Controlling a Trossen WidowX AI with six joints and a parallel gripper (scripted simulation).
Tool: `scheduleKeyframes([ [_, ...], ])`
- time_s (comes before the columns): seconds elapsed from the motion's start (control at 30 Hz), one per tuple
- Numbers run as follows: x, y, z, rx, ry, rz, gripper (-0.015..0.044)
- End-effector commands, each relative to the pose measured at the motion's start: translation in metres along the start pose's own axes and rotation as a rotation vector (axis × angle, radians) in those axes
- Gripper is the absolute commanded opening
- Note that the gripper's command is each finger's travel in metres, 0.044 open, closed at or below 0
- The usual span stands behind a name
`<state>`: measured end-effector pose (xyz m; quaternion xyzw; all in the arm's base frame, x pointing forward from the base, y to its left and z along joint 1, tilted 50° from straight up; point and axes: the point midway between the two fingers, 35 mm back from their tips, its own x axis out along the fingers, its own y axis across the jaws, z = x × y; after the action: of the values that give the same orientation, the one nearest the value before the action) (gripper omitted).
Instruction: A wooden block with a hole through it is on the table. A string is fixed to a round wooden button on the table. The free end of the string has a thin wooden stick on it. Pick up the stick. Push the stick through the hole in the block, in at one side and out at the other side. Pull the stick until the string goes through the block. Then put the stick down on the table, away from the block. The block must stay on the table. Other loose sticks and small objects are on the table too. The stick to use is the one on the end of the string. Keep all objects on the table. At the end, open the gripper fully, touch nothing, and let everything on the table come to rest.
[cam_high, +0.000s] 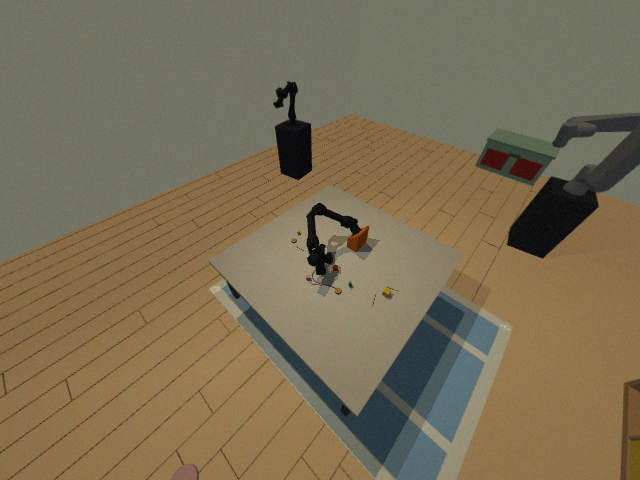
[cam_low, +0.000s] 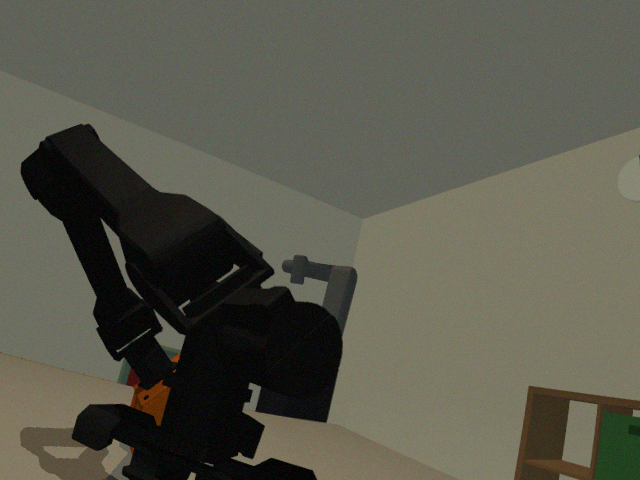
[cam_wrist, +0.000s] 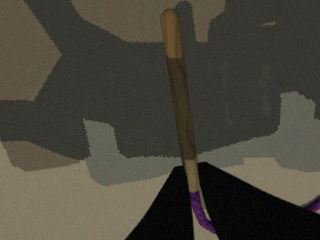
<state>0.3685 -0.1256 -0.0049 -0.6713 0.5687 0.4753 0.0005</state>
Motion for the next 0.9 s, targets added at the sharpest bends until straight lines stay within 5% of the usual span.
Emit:
scheduleKeyframes([
  [0.0,0.0,0.0,0.006,0.003,-0.002,-0.001,0.0],
  [0.87,0.0,0.003,0.036,0.002,0.001,0.0,0.0],
])
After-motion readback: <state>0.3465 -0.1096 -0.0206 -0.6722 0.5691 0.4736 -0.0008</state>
